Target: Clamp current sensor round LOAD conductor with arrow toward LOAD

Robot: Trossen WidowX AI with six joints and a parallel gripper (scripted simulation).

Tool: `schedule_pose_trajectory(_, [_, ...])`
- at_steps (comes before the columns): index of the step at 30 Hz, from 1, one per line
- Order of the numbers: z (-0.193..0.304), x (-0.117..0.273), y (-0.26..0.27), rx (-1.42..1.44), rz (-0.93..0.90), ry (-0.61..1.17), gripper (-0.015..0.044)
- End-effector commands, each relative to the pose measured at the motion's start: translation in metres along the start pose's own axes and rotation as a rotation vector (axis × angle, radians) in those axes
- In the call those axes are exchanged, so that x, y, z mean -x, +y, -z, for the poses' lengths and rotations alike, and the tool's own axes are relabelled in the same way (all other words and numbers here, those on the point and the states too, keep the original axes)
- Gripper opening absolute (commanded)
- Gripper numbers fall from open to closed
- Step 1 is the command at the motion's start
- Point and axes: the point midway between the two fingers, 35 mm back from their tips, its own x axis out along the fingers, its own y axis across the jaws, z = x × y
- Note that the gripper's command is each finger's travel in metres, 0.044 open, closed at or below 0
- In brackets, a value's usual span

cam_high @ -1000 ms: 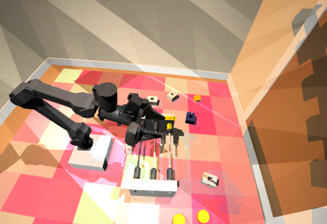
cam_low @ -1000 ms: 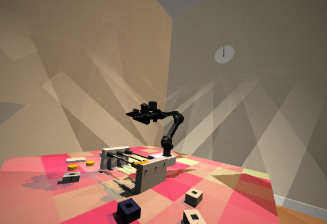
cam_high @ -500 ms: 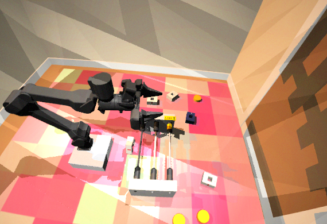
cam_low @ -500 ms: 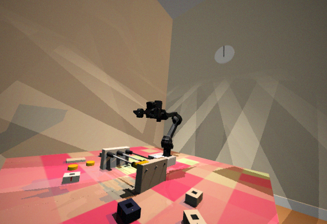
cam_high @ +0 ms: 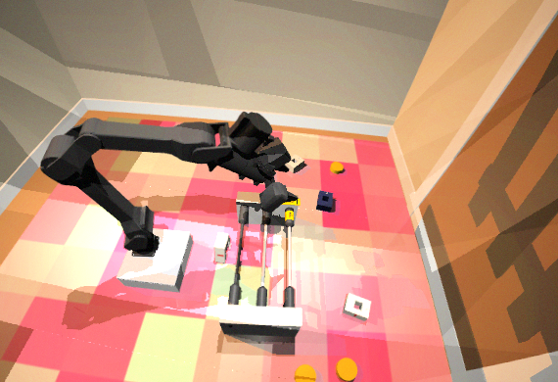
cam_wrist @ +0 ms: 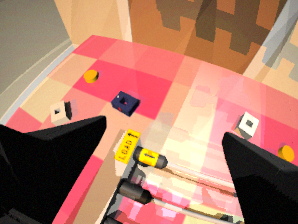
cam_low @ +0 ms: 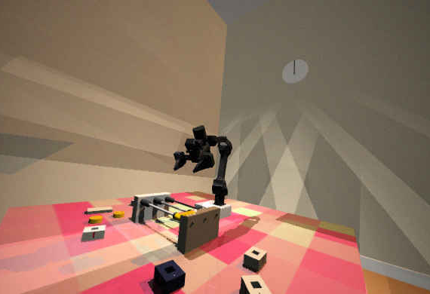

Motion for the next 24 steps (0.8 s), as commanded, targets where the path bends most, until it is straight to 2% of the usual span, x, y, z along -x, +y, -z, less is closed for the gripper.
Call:
schedule_pose_trajectory(1, [0.0420, -0.0405, 0.0472, 0.093, -0.070, 0.478, 0.0440])
schedule_pose_trajectory(24, [0.0444, -0.0415, 0.0493, 0.099, -0.072, 0.500, 0.0440])
